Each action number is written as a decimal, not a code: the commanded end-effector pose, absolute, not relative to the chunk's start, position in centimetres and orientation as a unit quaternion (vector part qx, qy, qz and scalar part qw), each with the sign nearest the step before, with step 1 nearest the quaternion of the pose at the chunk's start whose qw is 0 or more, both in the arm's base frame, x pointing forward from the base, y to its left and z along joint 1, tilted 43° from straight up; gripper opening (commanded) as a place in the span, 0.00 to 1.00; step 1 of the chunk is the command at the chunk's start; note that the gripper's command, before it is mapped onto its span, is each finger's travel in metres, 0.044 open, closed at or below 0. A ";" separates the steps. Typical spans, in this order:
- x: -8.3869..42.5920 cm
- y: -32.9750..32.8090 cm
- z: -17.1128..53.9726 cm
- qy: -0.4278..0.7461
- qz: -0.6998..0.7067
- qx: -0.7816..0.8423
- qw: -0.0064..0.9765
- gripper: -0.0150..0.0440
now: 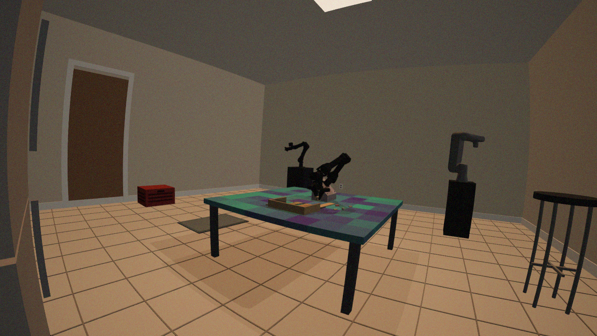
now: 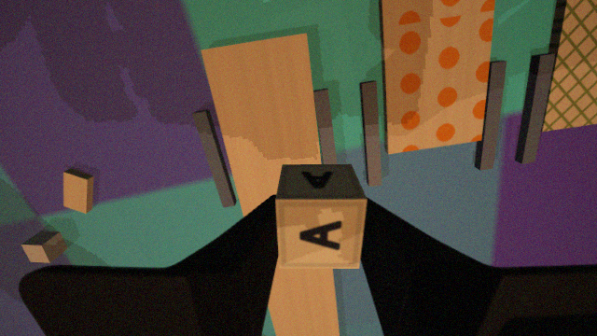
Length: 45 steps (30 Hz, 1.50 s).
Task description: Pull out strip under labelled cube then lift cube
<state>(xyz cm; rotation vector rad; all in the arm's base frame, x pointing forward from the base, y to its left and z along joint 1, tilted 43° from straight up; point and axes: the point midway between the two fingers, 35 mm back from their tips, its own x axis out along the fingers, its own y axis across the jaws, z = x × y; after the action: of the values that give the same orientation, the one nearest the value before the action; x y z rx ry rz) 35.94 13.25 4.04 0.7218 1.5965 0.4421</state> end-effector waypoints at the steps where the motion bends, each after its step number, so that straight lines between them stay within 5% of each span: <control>1: 35.1 12.7 4.1 0.692 0.193 0.315 0.620 0.25; 20: 28.5 10.9 2.6 0.693 0.192 0.315 0.619 0.25; 45: 28.6 8.4 5.2 0.693 0.192 0.315 0.619 0.25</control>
<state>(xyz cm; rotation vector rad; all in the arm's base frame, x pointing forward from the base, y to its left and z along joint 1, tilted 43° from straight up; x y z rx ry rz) 28.59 8.63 5.17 0.7274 1.5981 0.4422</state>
